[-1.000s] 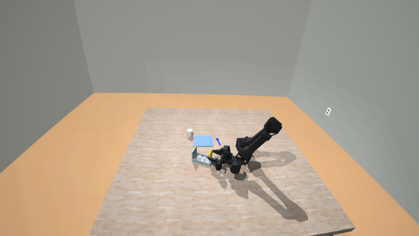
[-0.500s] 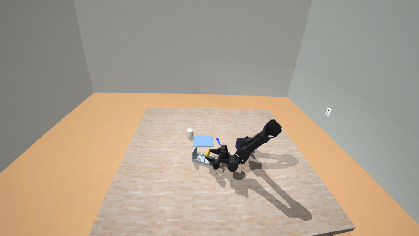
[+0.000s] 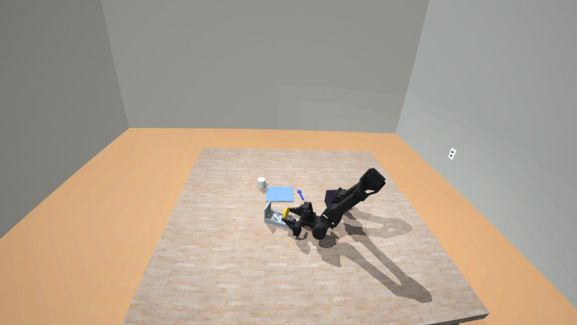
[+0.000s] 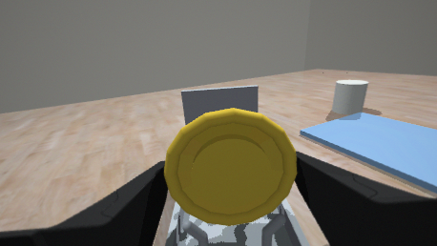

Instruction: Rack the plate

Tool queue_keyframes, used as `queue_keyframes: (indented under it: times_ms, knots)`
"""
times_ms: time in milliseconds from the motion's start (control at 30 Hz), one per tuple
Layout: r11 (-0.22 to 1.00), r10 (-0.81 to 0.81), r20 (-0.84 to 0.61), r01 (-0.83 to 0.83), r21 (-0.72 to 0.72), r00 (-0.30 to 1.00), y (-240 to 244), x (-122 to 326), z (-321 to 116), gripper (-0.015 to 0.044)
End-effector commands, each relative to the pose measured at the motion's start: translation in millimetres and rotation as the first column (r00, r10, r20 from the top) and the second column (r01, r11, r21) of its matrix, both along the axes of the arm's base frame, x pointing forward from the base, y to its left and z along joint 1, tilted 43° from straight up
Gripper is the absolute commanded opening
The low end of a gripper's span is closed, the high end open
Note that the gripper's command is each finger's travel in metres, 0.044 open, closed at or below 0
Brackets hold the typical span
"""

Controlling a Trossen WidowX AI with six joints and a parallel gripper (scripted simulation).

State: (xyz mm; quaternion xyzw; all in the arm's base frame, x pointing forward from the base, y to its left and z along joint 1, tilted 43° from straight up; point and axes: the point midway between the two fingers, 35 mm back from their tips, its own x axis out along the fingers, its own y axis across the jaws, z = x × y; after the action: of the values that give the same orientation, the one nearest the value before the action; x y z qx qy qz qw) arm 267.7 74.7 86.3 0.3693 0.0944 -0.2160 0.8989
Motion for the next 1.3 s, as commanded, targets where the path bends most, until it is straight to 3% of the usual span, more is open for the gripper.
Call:
queue_keyframes:
  times_ms: [0,67,567,833,1267]
  knots:
    - [1.0,0.0,-0.001,0.0,-0.002,1.0,-1,0,0,0.0]
    - [1.0,0.0,-0.001,0.0,-0.002,1.0,-1,0,0,0.0]
    - [1.0,0.0,0.001,0.0,0.001,1.0,0,0,0,0.0394]
    - [1.0,-0.002,-0.002,0.002,0.003,1.0,-4,2,5,0.04]
    - [1.0,-0.016,0.017,0.017,-0.019,1.0,-82,9,87,0.04]
